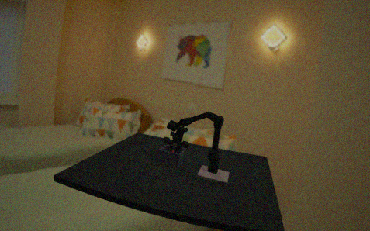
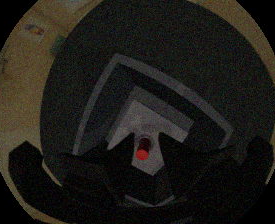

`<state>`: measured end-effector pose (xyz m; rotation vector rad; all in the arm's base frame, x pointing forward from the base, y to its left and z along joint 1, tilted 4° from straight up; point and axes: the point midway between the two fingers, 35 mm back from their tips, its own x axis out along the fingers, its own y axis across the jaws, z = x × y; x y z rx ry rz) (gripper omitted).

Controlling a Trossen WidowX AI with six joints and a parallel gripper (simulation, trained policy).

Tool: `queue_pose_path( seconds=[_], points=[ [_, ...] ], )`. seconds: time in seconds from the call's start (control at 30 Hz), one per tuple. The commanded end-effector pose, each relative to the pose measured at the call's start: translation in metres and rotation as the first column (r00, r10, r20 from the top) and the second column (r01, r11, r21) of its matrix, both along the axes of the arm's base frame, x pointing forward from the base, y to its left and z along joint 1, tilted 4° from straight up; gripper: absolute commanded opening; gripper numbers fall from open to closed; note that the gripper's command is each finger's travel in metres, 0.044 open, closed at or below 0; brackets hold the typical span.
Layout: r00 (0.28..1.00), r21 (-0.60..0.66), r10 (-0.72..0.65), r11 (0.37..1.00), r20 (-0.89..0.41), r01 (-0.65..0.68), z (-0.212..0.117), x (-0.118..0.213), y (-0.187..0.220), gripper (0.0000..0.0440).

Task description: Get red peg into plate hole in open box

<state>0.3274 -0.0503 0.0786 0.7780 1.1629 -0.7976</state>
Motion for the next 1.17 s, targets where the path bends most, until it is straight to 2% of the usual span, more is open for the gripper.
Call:
queue_pose_path(
  seconds=[0.0, 0.53, 1.13],
  points=[
    [1.0, -0.004, 0.011, 1.0, 0.0, -0.011, 0.002, 0.009, -0.004, 0.0147],
    [0.999, 0.007, 0.032, 0.999, -0.031, -0.032, 0.005, 0.039, -0.027, 0.0118],
    [0.997, 0.004, 0.012, 1.0, -0.078, -0.012, 0.008, 0.051, -0.073, 0.0088]
  ],
)
